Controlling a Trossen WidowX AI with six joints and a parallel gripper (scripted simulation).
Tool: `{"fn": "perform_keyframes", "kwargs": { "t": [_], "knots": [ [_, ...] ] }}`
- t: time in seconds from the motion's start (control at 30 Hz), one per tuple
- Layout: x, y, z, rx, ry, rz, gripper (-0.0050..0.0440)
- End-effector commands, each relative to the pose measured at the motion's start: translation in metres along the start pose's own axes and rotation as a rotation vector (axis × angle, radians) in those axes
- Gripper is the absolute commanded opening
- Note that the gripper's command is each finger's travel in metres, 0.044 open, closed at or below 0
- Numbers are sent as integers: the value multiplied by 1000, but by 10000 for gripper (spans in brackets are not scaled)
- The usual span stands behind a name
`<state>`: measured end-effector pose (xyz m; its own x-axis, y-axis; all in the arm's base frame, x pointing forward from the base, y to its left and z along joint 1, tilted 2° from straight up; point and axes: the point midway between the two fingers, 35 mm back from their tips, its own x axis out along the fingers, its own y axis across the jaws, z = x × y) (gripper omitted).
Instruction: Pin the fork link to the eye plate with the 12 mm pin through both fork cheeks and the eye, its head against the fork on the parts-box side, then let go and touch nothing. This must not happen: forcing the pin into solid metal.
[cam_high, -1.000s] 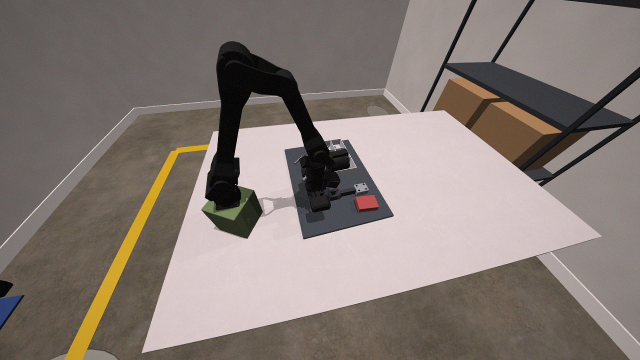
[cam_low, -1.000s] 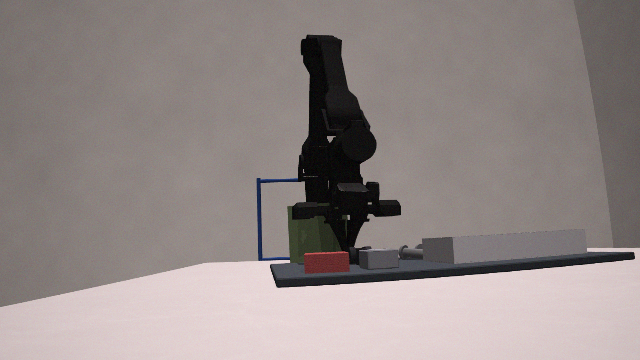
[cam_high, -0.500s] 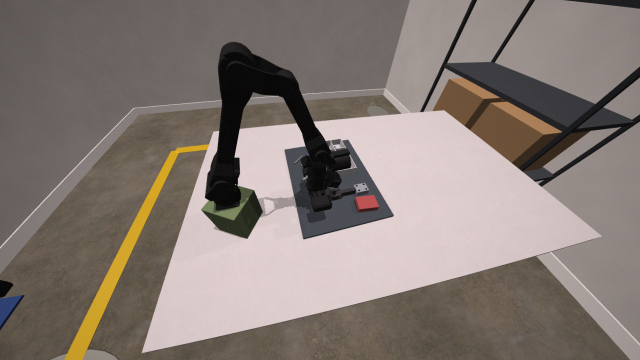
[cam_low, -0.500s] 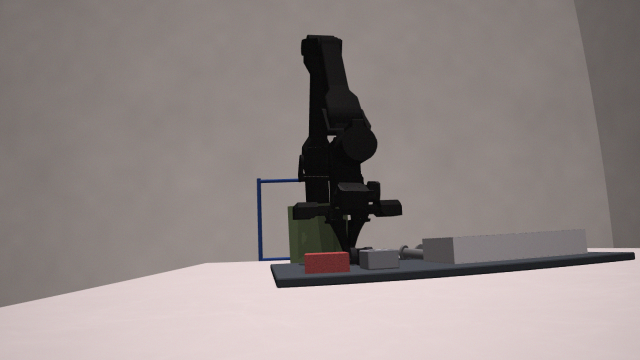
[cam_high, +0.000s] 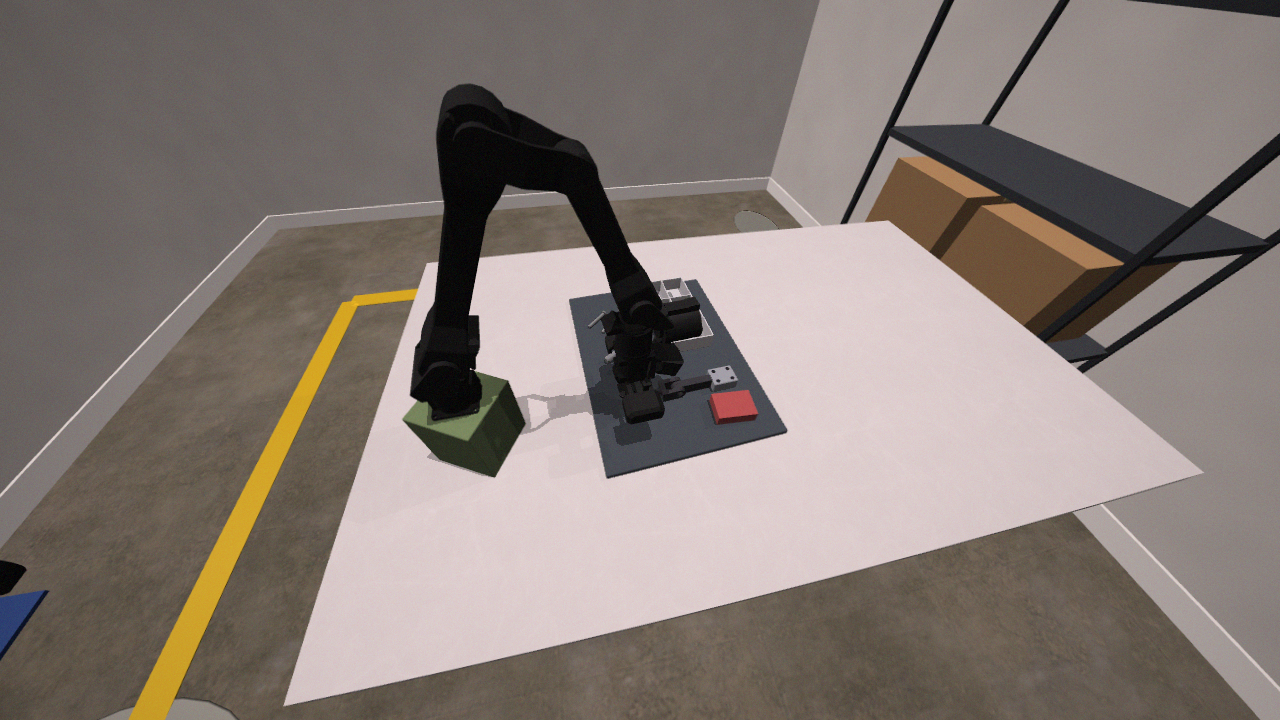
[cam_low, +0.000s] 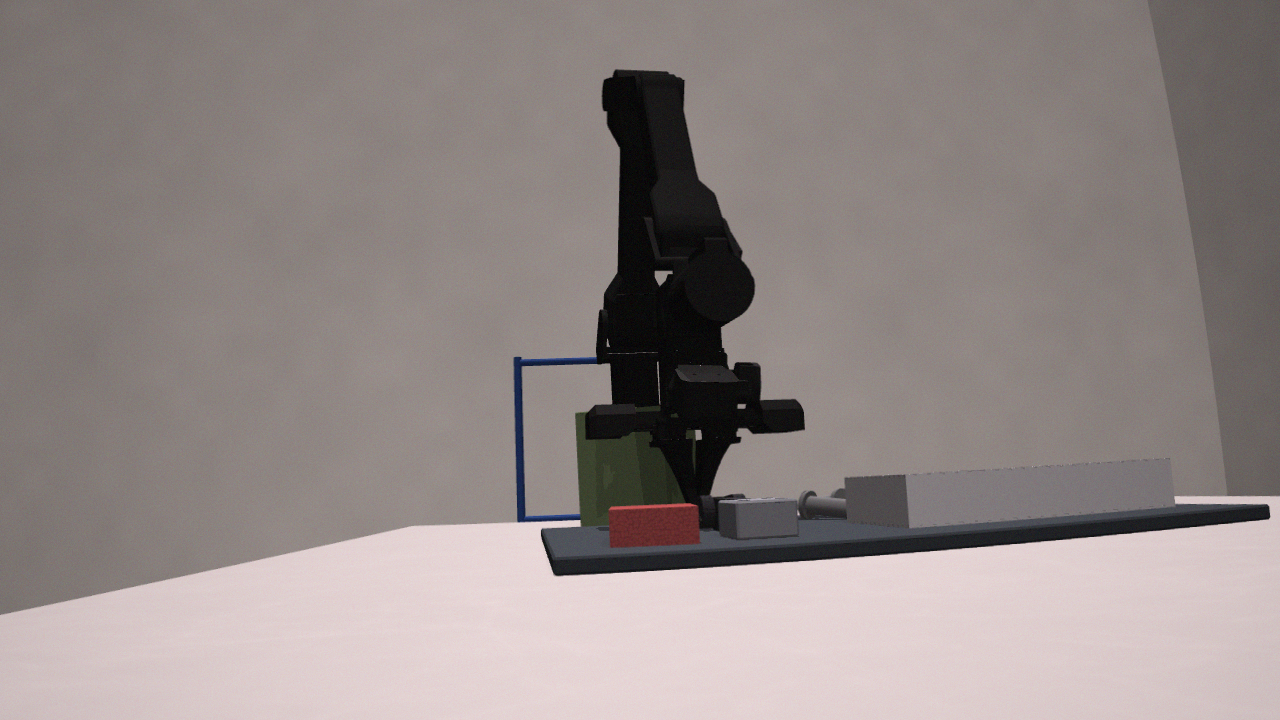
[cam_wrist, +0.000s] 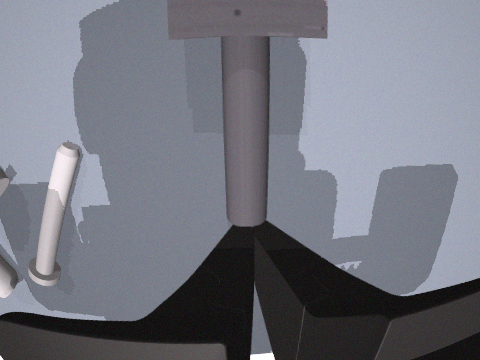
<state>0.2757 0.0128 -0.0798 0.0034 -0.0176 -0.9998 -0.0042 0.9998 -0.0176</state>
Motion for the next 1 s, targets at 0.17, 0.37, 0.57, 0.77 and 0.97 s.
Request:
{"fn": "perform_keyframes", "kwargs": {
  "t": [0.17, 0.37, 0.57, 0.77, 0.97],
  "knots": [
    [-2, 0, 9, -3, -24, 1, 0],
    [-2, 0, 9, -3, -24, 1, 0],
    [-2, 0, 8, -3, -24, 1, 0],
    [-1, 0, 3, -3, -24, 1, 0],
    [0, 0, 0, -3, -24, 1, 0]
  ]
}}
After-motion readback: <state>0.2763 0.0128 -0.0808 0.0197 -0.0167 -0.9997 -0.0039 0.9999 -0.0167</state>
